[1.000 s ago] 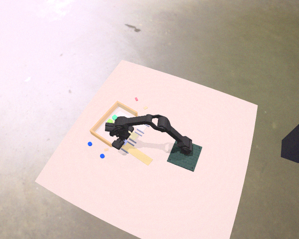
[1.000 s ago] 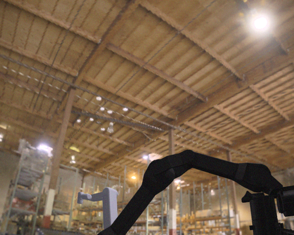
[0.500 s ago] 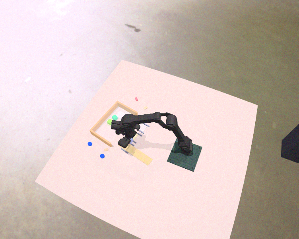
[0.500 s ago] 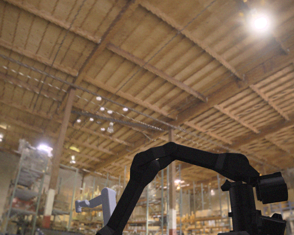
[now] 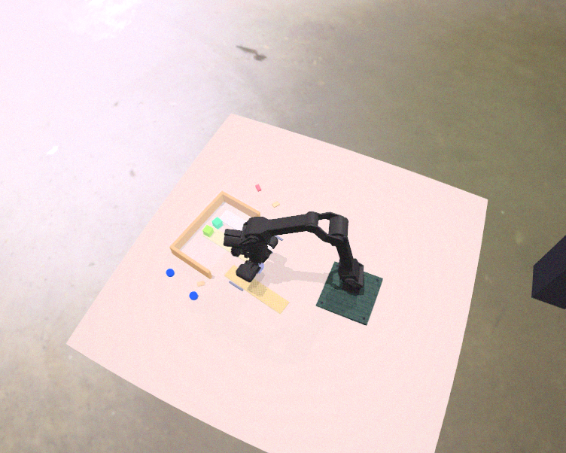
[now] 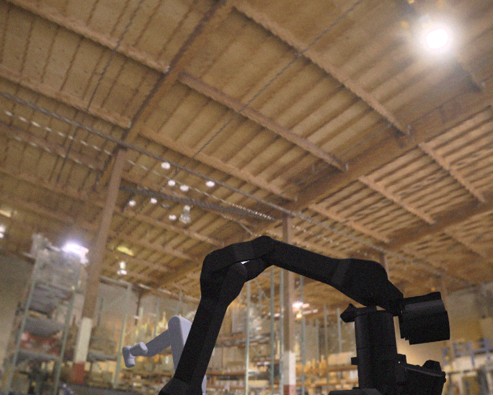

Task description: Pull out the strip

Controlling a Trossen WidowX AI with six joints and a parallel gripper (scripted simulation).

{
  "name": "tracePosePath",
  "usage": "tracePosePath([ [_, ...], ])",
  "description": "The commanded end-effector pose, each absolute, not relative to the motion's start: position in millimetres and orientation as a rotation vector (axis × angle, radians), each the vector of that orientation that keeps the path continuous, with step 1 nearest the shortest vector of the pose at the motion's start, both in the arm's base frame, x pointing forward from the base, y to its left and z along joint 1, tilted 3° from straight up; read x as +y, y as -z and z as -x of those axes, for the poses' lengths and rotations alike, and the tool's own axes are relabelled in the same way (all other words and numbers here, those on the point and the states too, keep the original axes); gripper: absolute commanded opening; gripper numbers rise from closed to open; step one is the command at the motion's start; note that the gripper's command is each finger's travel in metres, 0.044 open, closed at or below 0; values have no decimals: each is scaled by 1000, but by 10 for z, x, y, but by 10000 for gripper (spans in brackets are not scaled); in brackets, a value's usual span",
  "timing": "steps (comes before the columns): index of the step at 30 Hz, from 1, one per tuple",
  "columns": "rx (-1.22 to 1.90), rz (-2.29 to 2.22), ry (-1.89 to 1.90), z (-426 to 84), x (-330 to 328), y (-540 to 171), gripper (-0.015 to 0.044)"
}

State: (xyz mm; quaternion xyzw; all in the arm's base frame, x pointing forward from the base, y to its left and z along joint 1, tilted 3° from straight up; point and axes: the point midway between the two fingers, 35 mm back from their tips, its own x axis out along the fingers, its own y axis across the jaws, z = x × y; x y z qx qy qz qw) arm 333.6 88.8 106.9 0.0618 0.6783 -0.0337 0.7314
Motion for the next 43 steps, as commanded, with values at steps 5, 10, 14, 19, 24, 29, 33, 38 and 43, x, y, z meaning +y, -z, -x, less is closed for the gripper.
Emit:
tracePosePath([
  [5,1500,-134,73,-3039,808,-1019,0],
  [10,1502,-135,76,-2887,766,-987,0],
  [14,1502,-135,76,-2881,764,-1018,0],
  [19,1502,-135,76,-2866,756,-1269,0],
  [24,1502,-135,76,-2857,752,-1345,0],
  [29,1502,-135,76,-2857,752,-1345,0],
  [33,1502,-135,76,-2857,752,-1345,0],
  [38,1502,-135,76,-2857,752,-1345,0],
  [43,1502,-135,76,-2857,752,-1345,0],
])
